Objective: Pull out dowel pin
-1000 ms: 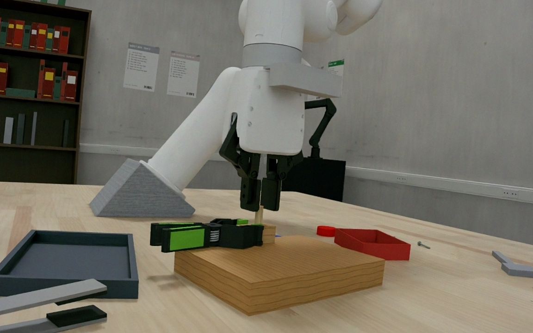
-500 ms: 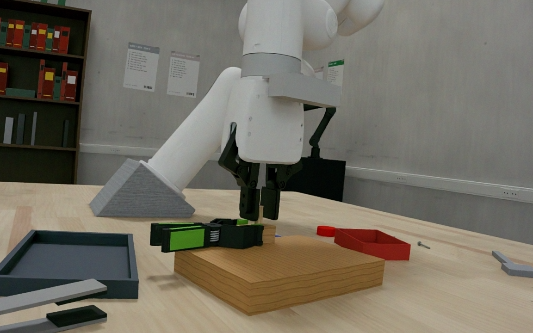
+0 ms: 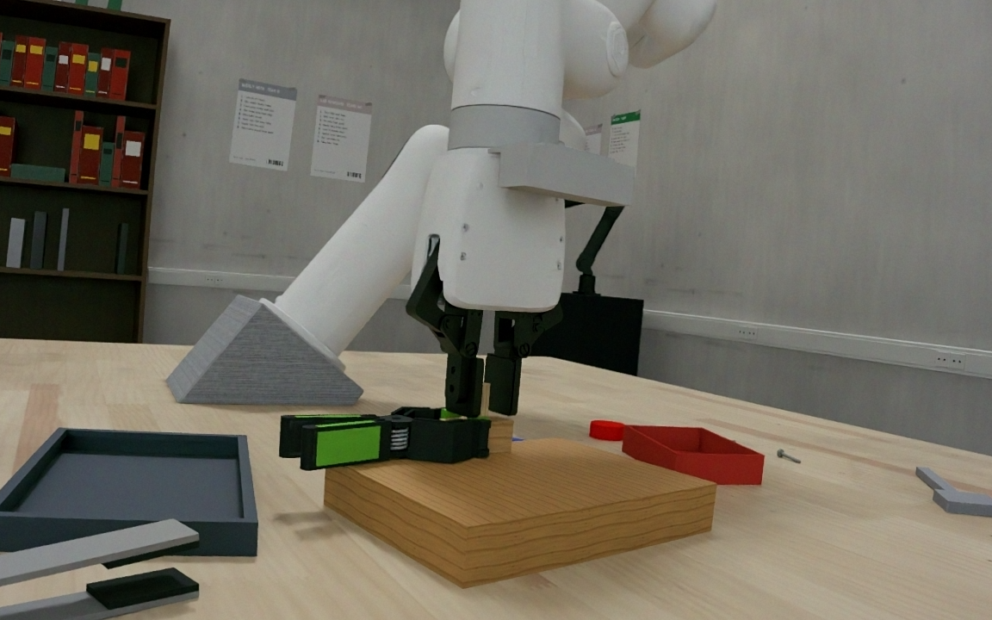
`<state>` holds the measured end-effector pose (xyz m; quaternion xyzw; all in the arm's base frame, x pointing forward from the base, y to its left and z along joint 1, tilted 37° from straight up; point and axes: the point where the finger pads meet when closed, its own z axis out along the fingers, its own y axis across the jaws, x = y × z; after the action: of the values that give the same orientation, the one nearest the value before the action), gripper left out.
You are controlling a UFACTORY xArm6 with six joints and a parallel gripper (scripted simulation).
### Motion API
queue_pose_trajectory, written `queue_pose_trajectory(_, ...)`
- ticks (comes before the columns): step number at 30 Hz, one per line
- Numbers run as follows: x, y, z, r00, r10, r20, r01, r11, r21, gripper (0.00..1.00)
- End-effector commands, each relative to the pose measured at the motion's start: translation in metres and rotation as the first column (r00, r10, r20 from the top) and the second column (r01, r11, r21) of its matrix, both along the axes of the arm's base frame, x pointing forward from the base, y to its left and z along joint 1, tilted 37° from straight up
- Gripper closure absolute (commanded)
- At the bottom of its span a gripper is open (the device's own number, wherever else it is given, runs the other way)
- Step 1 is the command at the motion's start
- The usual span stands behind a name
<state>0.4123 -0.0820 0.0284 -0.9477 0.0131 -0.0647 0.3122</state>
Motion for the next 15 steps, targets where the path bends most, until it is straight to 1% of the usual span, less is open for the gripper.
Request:
queue_pose_trajectory(1, 0.0011, -0.0011, 0.0009, 1.0, -0.001, 0.003, 0.001, 1.0, -0.002, 0.72)
queue_pose_trajectory(10, 0.0011, -0.0011, 0.0009, 1.0, -0.001, 0.003, 0.001, 1.0, -0.002, 0.72)
queue_pose_trajectory(11, 0.0011, -0.0011, 0.0009, 1.0, -0.001, 0.003, 0.001, 1.0, -0.002, 0.79)
queue_pose_trajectory(15, 0.0011, -0.001, 0.0008, 1.0, -0.001, 0.003, 0.001, 1.0, -0.002, 0.79)
